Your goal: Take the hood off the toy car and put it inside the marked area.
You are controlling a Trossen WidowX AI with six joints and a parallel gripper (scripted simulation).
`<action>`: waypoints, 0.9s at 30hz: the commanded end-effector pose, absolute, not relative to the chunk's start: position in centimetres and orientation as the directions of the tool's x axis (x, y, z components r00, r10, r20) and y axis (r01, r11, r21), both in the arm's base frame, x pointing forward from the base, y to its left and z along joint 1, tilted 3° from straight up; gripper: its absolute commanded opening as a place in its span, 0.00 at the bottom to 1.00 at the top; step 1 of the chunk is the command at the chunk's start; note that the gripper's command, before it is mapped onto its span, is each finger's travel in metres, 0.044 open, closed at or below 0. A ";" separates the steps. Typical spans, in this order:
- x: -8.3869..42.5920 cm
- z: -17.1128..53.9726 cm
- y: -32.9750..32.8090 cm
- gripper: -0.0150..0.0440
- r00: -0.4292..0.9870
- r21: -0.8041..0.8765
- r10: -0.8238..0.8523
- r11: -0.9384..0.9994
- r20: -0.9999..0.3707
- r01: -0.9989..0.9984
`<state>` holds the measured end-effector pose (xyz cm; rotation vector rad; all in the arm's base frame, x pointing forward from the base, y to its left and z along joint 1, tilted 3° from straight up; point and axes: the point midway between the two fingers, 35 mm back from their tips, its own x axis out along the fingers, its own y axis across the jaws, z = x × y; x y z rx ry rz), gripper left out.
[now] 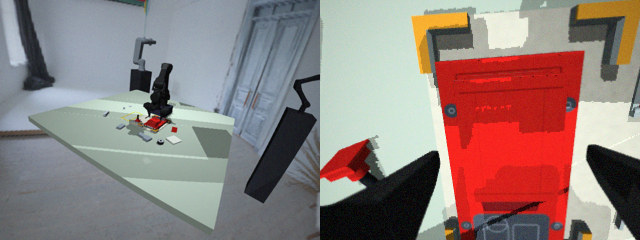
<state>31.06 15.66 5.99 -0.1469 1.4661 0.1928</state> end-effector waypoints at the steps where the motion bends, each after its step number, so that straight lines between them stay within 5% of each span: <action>1: 30.9 5.3 15.5 1.00 0.085 0.011 0.029 0.977 -0.996 -0.214; 27: 30.9 4.2 15.5 1.00 0.085 0.011 0.029 0.977 -0.996 -0.214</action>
